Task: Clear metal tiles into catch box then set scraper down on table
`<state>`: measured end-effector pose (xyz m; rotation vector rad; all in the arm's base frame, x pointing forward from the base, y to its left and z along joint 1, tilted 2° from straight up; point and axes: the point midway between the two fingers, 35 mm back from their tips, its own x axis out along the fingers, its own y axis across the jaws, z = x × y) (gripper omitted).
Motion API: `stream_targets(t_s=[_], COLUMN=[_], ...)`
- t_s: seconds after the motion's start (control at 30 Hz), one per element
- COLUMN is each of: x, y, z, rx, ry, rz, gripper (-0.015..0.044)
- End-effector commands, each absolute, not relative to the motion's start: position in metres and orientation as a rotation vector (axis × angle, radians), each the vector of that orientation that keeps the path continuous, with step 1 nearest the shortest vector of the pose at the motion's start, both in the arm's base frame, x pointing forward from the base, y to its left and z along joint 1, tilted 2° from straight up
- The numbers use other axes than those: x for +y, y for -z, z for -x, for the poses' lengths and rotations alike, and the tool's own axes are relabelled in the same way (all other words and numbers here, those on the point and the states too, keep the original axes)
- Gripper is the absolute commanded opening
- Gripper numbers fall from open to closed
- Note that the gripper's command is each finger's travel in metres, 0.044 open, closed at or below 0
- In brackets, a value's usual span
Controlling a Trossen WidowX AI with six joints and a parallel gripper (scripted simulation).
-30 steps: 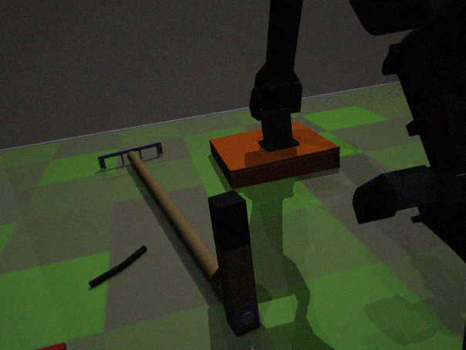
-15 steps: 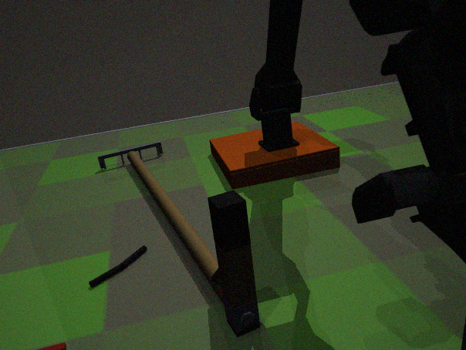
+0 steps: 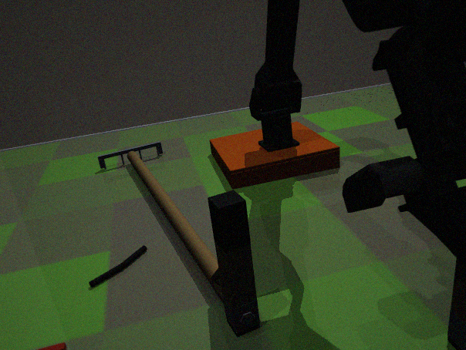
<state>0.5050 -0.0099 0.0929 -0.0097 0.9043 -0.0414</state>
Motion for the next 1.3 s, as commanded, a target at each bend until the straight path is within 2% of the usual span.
stream_targets(t_s=[0.0,1.27], x=[-0.010,-0.008], y=[-0.100,-0.108], z=[-0.502,-0.461], rx=[0.889,0.887], ry=[0.044,0.045], rz=[0.008,0.007], gripper=[0.0000,0.0000])
